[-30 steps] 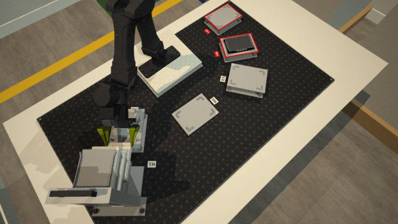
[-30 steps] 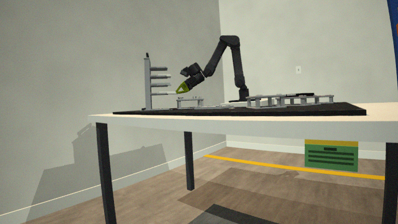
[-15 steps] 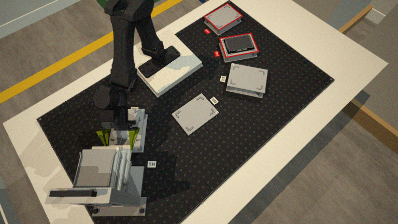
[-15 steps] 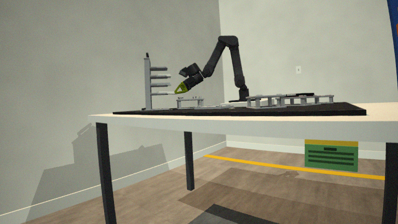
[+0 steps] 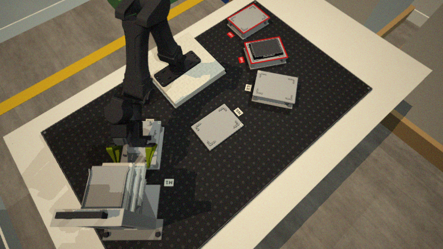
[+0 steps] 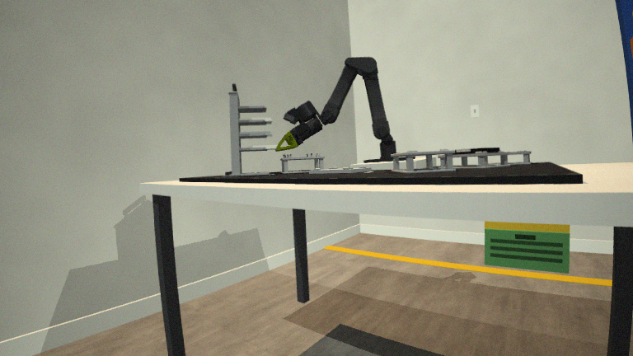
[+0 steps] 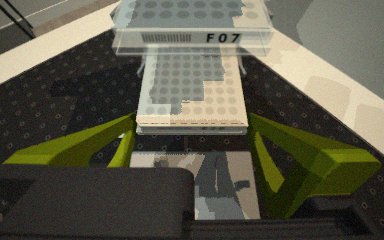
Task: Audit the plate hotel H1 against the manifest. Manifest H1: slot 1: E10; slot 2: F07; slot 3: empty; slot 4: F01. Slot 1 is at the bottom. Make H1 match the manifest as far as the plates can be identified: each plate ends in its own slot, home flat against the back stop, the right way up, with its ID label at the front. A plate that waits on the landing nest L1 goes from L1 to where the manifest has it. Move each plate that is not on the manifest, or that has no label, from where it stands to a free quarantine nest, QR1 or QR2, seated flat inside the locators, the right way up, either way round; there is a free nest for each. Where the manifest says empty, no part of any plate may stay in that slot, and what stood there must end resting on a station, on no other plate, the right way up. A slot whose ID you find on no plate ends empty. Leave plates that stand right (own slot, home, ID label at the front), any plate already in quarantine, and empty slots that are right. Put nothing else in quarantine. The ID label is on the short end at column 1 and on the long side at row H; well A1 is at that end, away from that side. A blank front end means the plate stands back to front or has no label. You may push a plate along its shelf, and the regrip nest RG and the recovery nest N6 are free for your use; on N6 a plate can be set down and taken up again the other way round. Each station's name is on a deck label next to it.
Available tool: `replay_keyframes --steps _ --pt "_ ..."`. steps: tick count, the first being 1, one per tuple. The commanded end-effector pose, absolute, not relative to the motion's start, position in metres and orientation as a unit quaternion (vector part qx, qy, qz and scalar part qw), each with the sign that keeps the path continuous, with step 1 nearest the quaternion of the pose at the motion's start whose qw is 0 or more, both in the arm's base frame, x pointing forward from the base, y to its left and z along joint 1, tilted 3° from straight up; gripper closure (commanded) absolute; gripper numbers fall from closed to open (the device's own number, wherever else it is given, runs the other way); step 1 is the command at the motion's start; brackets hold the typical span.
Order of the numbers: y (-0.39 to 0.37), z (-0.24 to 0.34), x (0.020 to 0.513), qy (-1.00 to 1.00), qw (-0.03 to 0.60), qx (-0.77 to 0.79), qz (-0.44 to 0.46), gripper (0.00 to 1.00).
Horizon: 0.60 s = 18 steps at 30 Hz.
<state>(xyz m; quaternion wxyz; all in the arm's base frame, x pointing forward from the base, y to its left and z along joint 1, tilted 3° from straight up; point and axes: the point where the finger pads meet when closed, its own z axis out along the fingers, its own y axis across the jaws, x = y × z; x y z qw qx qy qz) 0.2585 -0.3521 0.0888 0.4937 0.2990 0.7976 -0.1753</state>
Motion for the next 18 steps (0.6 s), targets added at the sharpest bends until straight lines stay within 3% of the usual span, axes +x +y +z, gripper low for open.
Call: replay_keyframes --steps 1,18 --pt "-0.3532 0.0921 0.259 0.796 0.496 0.298 -0.178 0.0" --pt "-0.3464 0.1008 0.251 0.796 0.496 0.298 -0.178 0.0"
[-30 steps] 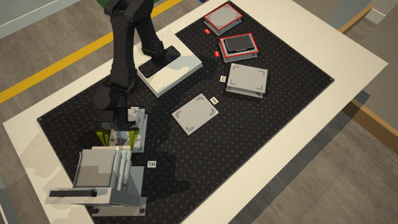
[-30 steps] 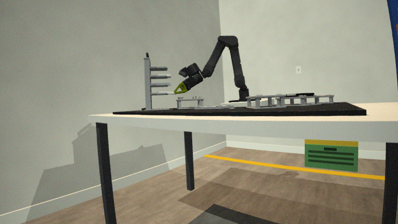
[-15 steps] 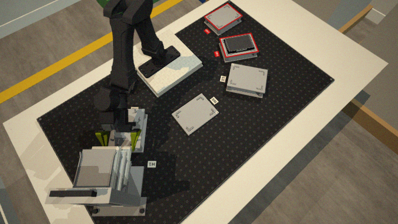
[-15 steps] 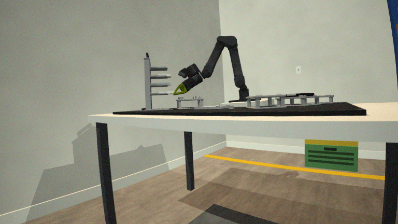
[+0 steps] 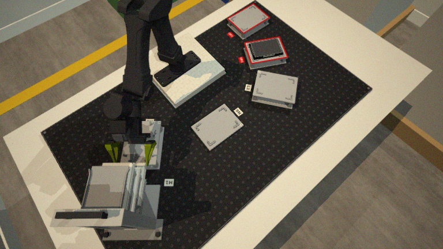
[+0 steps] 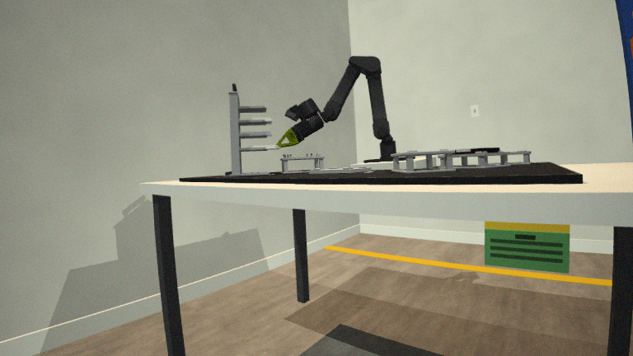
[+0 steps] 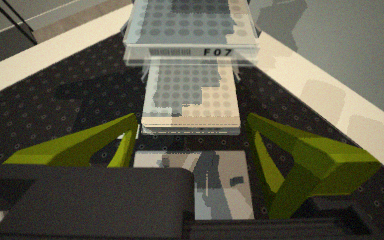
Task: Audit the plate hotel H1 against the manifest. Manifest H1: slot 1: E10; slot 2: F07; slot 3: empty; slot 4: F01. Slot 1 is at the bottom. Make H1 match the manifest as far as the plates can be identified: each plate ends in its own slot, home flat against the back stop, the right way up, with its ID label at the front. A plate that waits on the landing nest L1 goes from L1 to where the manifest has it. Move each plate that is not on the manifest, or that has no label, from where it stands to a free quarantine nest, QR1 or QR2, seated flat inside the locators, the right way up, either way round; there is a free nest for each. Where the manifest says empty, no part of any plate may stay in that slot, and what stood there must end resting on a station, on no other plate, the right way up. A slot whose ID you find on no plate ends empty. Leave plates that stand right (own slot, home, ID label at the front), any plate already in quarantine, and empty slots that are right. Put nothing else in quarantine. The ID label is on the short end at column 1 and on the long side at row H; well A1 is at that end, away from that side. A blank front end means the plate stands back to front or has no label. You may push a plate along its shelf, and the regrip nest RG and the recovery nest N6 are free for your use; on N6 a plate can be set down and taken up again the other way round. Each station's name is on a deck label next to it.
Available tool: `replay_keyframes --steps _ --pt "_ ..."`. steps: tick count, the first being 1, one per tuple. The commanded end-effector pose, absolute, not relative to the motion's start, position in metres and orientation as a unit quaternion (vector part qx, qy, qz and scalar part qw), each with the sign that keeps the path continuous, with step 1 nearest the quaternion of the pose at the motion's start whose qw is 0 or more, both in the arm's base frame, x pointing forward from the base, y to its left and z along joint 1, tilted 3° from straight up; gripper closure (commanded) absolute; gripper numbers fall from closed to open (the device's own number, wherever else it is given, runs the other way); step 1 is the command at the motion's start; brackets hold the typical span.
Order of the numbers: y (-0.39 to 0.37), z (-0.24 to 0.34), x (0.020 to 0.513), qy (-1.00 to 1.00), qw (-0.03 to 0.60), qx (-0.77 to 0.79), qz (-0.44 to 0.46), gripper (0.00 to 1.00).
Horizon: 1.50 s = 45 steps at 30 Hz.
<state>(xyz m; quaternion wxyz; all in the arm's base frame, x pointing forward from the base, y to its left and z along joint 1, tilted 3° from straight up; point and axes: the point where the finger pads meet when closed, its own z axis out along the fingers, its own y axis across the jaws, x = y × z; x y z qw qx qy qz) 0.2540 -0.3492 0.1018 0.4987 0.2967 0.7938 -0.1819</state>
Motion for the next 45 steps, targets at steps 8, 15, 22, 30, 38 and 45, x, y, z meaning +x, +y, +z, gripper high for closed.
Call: replay_keyframes --steps 8,15,22,30,38,45 --pt "-0.34 0.1 0.243 0.796 0.496 0.298 -0.178 0.0" --pt "-0.332 0.1 0.235 0.796 0.496 0.298 -0.178 0.0" --pt "-0.326 0.1 0.227 0.796 0.495 0.298 -0.178 0.0" --pt "-0.318 0.099 0.218 0.796 0.495 0.298 -0.178 0.0" --pt "-0.31 0.098 0.208 0.797 0.495 0.298 -0.178 0.0" --pt "-0.304 0.098 0.202 0.797 0.495 0.298 -0.178 0.0"
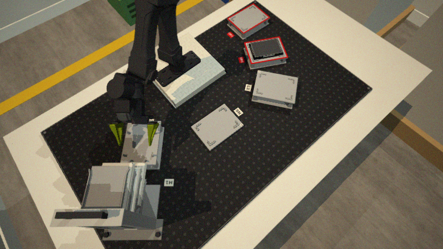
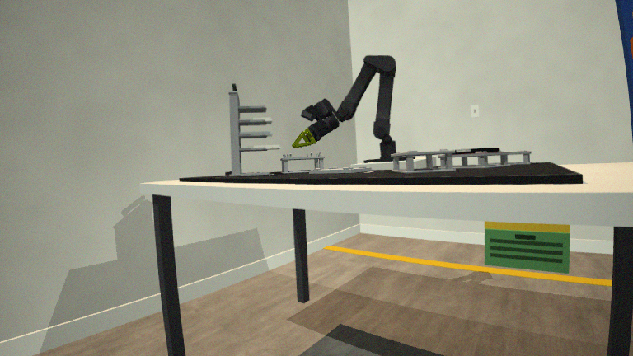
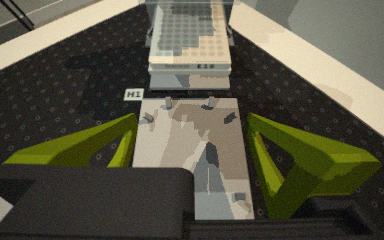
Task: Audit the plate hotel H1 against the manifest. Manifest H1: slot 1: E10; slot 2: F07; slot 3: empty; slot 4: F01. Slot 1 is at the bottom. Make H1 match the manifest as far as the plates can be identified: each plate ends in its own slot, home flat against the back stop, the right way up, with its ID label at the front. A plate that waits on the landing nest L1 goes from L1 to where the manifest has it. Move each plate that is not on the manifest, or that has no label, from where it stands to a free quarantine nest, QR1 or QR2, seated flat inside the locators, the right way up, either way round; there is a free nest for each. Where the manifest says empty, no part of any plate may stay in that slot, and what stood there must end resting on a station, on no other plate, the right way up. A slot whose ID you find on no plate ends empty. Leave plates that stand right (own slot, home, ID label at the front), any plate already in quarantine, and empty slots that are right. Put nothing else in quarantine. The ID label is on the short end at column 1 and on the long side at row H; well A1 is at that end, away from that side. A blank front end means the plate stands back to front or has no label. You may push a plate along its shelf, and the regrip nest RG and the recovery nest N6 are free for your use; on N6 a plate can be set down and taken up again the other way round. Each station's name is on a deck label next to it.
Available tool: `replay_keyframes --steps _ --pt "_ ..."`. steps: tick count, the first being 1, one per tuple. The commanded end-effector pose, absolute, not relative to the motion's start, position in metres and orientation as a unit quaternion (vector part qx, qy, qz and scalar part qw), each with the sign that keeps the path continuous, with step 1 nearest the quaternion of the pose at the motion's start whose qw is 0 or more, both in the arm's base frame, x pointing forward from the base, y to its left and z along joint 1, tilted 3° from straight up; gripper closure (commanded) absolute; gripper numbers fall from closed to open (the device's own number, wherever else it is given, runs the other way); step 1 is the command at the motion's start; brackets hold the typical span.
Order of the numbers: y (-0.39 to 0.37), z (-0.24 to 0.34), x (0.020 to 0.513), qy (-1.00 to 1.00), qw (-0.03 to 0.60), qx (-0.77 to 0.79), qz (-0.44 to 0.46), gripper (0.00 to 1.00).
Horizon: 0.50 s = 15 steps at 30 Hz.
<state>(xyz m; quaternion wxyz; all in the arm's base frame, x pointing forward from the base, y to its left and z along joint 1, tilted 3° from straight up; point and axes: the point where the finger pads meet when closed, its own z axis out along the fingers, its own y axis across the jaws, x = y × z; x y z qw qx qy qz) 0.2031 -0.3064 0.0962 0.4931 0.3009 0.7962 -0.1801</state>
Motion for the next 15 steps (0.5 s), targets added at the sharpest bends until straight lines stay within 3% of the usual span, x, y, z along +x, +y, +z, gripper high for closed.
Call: replay_keyframes --steps 1,8,9,15 --pt "-0.3031 0.0982 0.2003 0.797 0.495 0.298 -0.178 0.0" --pt "-0.2957 0.0977 0.1916 0.797 0.495 0.298 -0.178 0.0" --pt "-0.2957 0.0944 0.1918 0.797 0.495 0.298 -0.178 1.0" --pt "-0.2957 0.0937 0.1919 0.797 0.495 0.298 -0.178 1.0"
